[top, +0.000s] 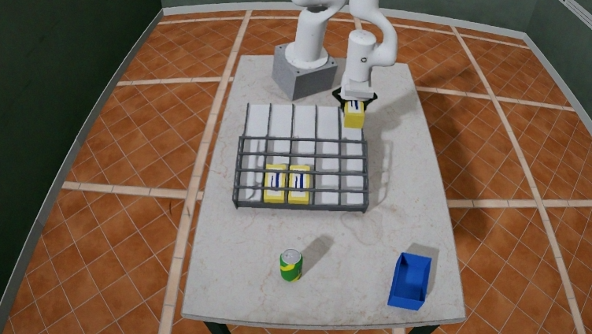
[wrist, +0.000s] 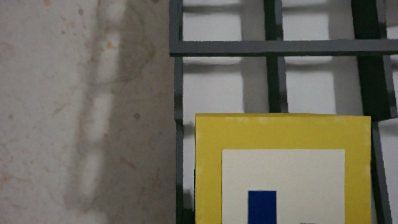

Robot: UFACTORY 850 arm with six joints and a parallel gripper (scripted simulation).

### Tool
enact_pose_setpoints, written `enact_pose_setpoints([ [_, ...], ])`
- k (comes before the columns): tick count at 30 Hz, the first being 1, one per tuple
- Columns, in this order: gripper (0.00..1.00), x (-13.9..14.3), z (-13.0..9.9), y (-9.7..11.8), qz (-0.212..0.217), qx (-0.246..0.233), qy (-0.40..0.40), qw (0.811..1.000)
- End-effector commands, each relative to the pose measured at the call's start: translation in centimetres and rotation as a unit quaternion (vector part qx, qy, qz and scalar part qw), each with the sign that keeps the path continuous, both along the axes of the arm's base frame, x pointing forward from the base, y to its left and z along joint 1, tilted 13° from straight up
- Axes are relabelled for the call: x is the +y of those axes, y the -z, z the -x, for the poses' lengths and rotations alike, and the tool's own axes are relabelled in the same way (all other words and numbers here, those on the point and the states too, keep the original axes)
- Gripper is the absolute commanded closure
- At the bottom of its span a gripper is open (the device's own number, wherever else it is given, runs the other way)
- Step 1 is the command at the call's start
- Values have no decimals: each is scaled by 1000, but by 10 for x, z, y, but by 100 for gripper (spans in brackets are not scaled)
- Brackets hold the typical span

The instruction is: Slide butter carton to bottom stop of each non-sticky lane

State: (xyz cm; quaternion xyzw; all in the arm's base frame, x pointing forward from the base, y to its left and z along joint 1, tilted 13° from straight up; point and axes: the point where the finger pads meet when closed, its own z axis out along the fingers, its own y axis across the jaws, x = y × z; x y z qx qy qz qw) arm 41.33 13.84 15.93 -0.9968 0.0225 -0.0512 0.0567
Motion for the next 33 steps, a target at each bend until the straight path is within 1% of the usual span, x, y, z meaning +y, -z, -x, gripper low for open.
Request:
enact_pose_setpoints([
  [1, 100, 0, -1, 0, 1, 0, 0, 1000],
  [4, 100, 0, -1, 0, 1, 0, 0, 1000],
  [5, 100, 0, 0, 0, -2, 50, -6, 999],
  [21, 100, 0, 0, 0, -2, 50, -6, 999],
  [22, 100, 1, 0, -1, -4, 98, -12, 995],
  [33, 100, 1, 0, -1, -4, 98, -12, 995],
])
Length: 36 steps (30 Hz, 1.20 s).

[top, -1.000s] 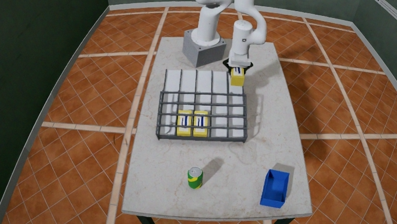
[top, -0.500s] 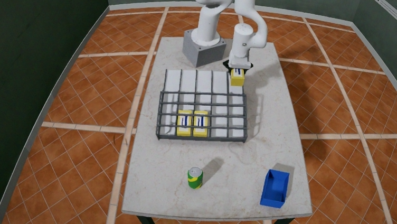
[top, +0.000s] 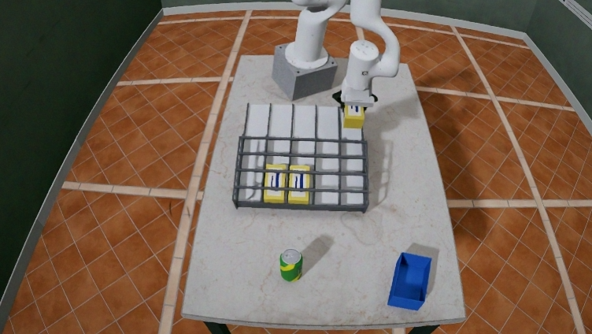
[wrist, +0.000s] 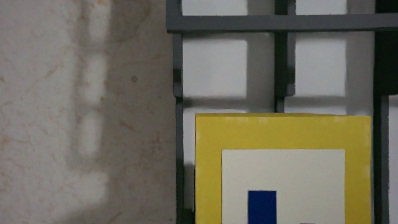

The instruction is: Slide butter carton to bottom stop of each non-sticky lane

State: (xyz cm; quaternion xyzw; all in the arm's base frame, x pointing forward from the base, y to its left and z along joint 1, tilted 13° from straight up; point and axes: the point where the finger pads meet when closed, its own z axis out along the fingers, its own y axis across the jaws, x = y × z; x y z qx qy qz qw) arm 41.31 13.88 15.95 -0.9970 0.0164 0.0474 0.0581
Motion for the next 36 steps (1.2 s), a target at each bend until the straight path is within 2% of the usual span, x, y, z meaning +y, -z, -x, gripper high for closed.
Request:
enact_pose_setpoints([
  [1, 100, 0, -1, -1, 0, 1, 0, 1000],
  [5, 100, 0, -1, -1, 0, 1, 0, 1000],
  [6, 100, 4, 2, 29, 0, 1, 0, 1000],
  [22, 100, 4, 2, 29, 0, 1, 0, 1000],
  [23, 100, 6, 4, 50, 0, 1, 0, 1000],
  [36, 100, 6, 4, 50, 0, 1, 0, 1000],
])
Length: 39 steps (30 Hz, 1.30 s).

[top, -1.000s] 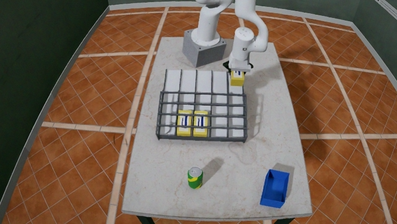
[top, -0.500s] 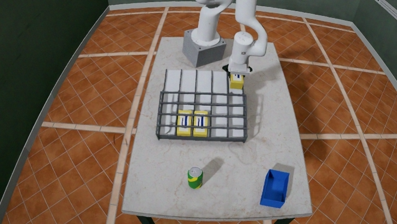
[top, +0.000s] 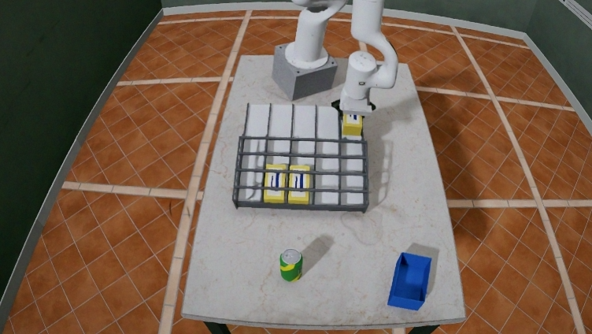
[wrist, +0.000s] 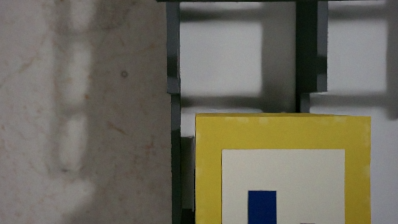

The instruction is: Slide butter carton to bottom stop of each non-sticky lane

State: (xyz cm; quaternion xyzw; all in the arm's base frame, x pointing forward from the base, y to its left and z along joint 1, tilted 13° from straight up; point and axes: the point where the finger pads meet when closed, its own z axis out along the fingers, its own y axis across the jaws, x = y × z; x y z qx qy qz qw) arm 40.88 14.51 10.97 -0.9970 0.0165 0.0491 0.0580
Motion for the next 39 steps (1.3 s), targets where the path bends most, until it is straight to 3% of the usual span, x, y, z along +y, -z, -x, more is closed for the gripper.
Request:
enact_pose_setpoints([
  [1, 100, 0, -1, 0, 0, -1, 0, 1000],
  [39, 100, 0, 0, 4, 0, -1, 0, 1000],
])
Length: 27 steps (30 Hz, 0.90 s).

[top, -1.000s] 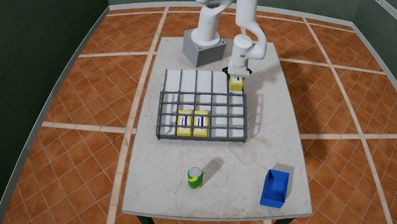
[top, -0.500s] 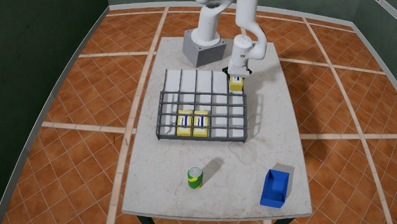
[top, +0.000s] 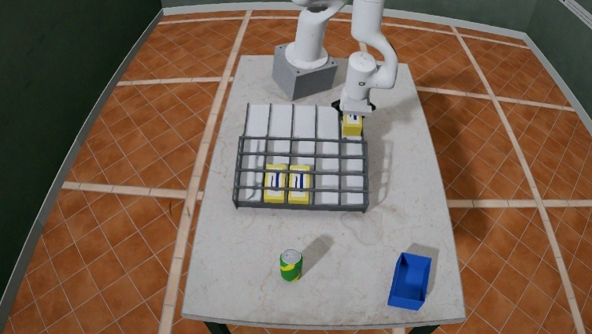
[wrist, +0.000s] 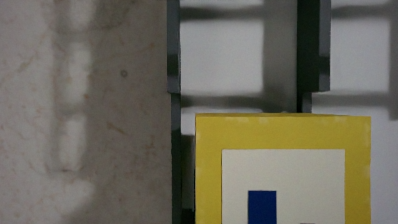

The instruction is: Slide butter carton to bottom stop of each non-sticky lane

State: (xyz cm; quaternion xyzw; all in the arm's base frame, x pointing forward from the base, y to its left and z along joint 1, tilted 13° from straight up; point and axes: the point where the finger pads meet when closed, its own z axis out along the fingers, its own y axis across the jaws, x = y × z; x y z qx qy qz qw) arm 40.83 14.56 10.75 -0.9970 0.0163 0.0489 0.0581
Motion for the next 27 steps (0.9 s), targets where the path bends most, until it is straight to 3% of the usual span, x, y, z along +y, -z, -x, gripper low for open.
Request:
enact_pose_setpoints([
  [1, 100, 0, 0, 2, 0, 0, 0, 1000],
  [27, 100, 0, 0, 5, 0, 0, 0, 1000],
])
